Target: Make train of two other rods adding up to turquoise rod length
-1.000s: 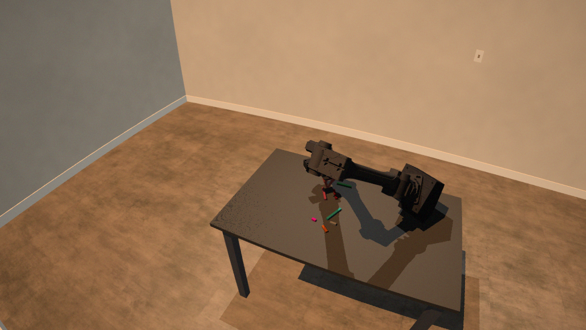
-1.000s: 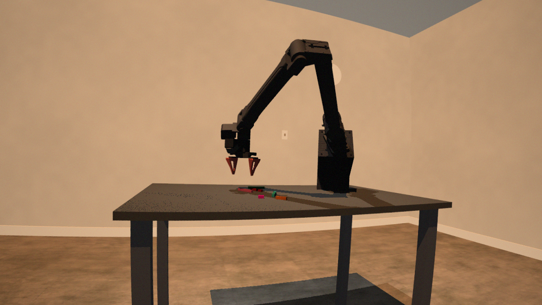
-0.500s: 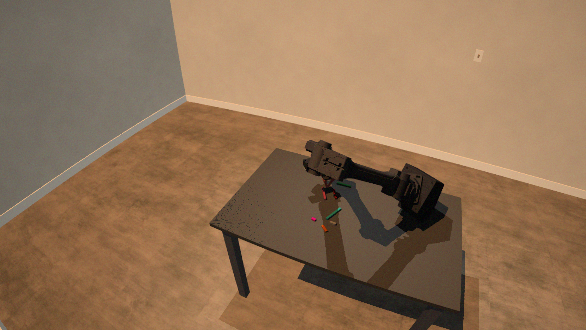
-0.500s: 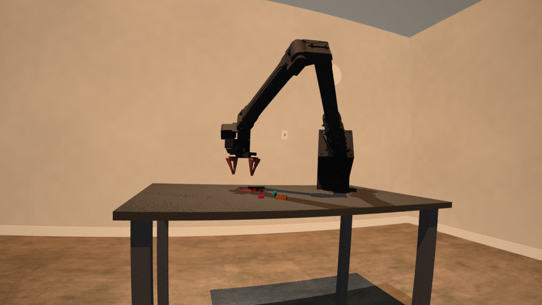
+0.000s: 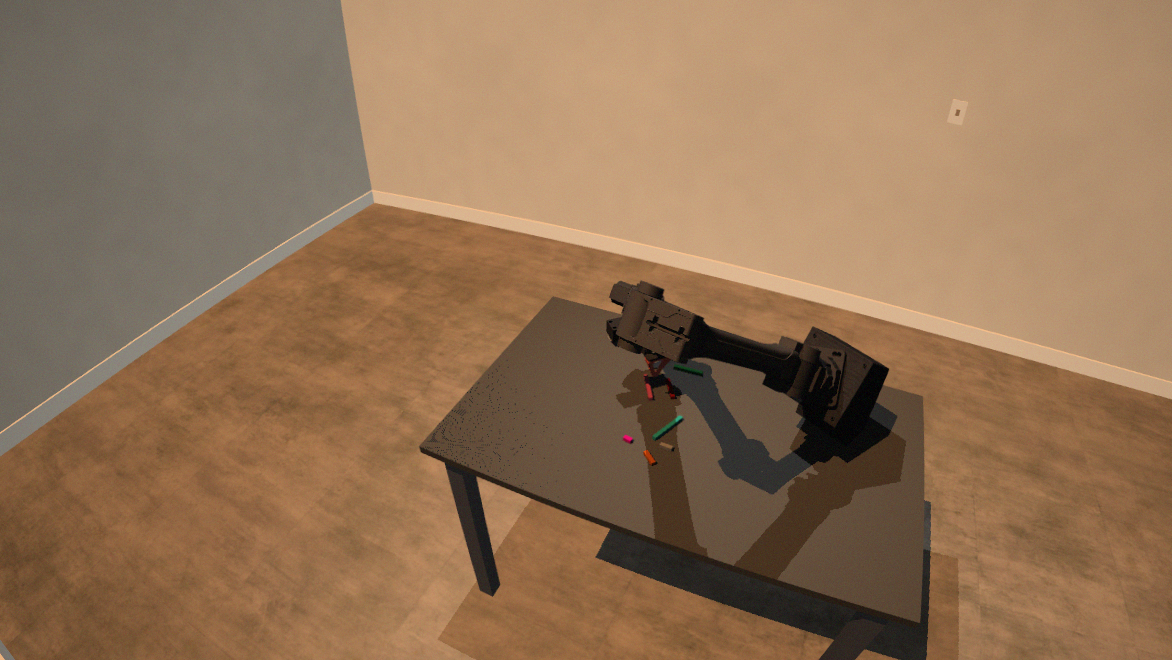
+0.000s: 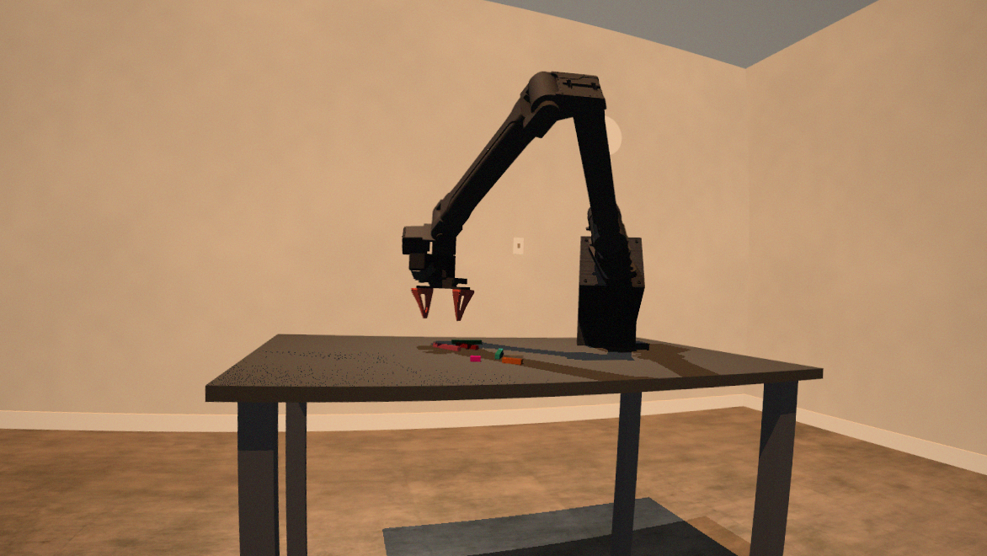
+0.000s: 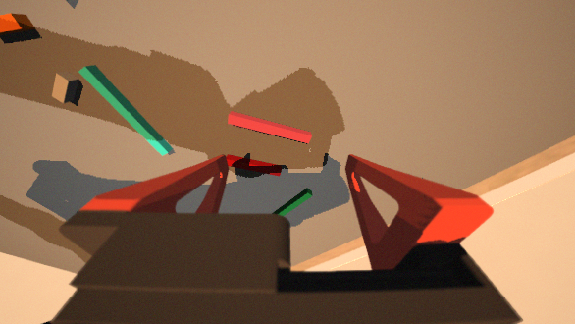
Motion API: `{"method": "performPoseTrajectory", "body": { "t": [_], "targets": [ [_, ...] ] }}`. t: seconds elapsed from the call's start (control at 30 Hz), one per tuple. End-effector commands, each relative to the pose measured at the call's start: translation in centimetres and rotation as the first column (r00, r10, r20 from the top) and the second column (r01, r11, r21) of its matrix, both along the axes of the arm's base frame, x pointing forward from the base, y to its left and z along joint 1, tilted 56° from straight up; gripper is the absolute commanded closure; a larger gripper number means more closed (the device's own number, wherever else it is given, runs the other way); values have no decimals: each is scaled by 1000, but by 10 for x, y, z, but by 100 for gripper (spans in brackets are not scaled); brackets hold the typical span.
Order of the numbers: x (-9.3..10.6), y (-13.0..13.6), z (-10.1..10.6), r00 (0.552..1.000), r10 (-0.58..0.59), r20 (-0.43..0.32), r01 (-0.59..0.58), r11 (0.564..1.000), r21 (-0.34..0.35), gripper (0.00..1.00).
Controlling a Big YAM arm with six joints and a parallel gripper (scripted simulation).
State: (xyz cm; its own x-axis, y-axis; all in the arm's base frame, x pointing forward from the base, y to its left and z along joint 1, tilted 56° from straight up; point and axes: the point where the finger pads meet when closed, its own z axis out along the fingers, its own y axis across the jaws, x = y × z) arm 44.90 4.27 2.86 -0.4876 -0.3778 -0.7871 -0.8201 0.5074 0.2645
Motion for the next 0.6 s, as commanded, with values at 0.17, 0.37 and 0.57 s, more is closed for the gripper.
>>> {"method": "performPoseTrajectory", "body": {
  "t": [0.17,0.37,0.57],
  "targets": [
    [-34,48,49,982,-113,-153,121,992,40,0],
    [-43,57,56,972,-138,-192,149,988,48,0],
    [-64,75,69,943,-187,-274,212,975,63,0]
  ]
}}
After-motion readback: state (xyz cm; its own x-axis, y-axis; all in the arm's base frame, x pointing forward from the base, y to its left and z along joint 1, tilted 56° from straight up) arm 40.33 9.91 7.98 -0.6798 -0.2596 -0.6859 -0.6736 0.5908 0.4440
